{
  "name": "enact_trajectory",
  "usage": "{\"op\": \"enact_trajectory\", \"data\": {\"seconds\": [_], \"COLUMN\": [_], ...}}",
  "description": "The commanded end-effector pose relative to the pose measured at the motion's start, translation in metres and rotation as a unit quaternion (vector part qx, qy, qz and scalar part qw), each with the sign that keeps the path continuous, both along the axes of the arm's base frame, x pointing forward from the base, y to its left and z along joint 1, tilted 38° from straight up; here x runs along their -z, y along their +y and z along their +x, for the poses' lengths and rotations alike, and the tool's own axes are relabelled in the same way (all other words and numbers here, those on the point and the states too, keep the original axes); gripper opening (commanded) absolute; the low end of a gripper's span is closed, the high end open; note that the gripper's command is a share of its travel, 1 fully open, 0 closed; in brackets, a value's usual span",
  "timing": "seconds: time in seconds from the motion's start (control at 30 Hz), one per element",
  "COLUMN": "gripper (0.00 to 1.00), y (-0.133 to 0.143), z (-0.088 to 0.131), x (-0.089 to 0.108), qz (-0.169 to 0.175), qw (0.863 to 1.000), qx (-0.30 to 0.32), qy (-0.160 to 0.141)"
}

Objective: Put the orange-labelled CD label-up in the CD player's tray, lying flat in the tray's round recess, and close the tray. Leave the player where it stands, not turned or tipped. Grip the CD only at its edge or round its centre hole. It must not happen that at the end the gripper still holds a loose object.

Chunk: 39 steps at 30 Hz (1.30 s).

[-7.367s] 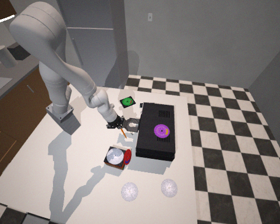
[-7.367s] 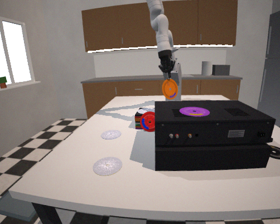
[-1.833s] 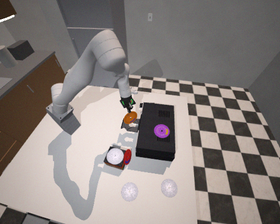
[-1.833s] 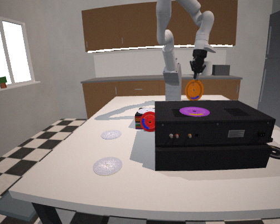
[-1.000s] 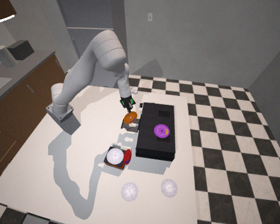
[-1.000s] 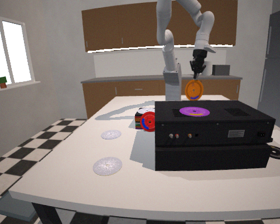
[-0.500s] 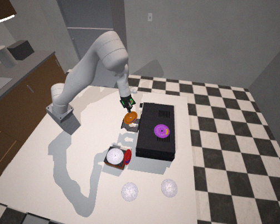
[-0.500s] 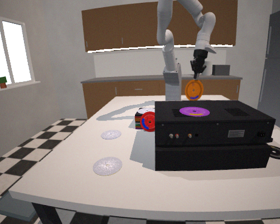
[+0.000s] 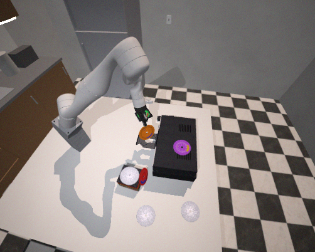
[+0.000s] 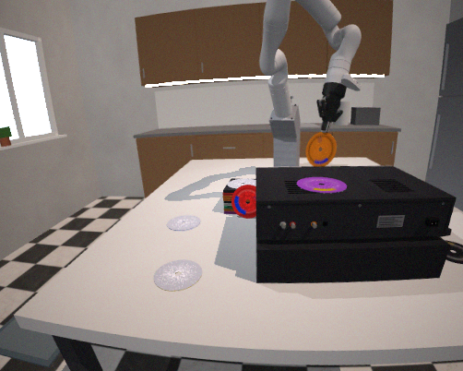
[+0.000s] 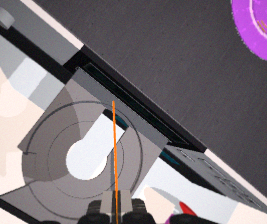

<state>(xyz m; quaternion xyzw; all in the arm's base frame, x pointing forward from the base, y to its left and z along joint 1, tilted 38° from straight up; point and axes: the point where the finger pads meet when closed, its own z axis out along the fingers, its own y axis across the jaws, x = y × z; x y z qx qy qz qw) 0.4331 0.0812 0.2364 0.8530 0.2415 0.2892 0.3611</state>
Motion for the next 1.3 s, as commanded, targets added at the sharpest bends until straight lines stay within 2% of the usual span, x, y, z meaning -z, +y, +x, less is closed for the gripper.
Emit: {"op": "enact_trajectory", "data": {"seconds": [0.0,0.6,0.83,0.9,1.27], "gripper": [0.11,0.11,0.11,0.11,0.11], "y": [0.007,0.019,0.026,0.026,0.034], "z": [-0.002,-0.006,-0.007,-0.007,-0.006], "x": [0.007,0.025,0.037,0.037,0.055], "qz": [-0.012,-0.07,-0.103,-0.103,-0.155], "qw": [1.0,0.996,0.991,0.991,0.978], "qx": [-0.002,0.023,0.038,0.038,0.061], "qy": [-0.002,-0.053,-0.082,-0.082,-0.128]}}
